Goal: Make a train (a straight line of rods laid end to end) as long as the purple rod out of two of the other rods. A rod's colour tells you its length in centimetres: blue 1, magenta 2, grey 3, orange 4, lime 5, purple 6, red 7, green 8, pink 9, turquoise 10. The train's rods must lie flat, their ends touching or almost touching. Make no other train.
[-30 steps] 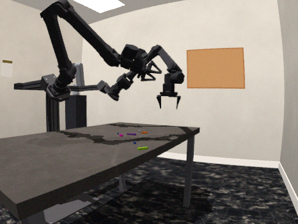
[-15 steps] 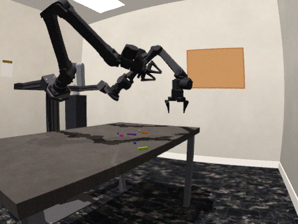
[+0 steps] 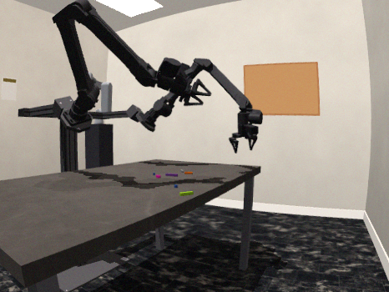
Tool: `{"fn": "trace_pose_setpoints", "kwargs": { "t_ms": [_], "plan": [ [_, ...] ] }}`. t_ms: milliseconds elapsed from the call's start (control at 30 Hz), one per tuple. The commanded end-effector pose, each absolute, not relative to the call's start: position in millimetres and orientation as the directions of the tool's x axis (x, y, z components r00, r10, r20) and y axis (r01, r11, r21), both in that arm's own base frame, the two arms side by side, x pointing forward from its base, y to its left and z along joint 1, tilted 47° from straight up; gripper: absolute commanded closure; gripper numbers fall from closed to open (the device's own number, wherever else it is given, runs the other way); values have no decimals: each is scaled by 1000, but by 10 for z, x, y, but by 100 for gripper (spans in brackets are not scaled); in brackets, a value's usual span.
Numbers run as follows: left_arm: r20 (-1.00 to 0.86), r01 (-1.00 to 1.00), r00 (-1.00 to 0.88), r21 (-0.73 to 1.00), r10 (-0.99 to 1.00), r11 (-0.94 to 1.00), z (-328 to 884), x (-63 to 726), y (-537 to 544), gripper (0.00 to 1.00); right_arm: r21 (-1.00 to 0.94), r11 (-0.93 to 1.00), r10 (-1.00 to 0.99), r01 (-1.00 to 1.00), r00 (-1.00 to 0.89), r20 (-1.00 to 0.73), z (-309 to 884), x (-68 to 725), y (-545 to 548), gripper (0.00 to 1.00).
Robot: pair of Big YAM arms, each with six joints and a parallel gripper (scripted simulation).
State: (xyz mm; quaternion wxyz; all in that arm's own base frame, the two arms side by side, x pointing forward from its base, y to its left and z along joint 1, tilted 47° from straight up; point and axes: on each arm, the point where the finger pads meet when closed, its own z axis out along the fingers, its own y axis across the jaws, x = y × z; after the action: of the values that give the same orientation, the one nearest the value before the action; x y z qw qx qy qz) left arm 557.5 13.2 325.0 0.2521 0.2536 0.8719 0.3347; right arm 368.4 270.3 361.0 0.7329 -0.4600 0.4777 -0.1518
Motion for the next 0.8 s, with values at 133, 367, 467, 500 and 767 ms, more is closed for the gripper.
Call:
{"fn": "trace_pose_setpoints", "kwargs": {
  "t_ms": [133,367,467,500,767],
  "plan": [
    [-431,63,-775,674,461,736,3546,5485,870,0,-815,544,-651,-201,511,-561,3750,3688,2719,0],
    [-576,-180,-768,614,281,768,3813,5223,1837,0,-815,544,-651,-201,511,-561,3750,3688,2719,0],
    [-616,-251,-753,593,231,765,3897,5106,2115,0,-815,544,-651,-201,511,-561,3750,3688,2719,0],
    [-616,-251,-753,593,231,765,3897,5106,2115,0,-815,544,-651,-201,511,-561,3750,3688,2719,0],
    [-762,-522,-645,493,57,696,4259,4455,3161,0,-815,544,-651,-201,511,-561,3750,3688,2719,0]
  ]
}}
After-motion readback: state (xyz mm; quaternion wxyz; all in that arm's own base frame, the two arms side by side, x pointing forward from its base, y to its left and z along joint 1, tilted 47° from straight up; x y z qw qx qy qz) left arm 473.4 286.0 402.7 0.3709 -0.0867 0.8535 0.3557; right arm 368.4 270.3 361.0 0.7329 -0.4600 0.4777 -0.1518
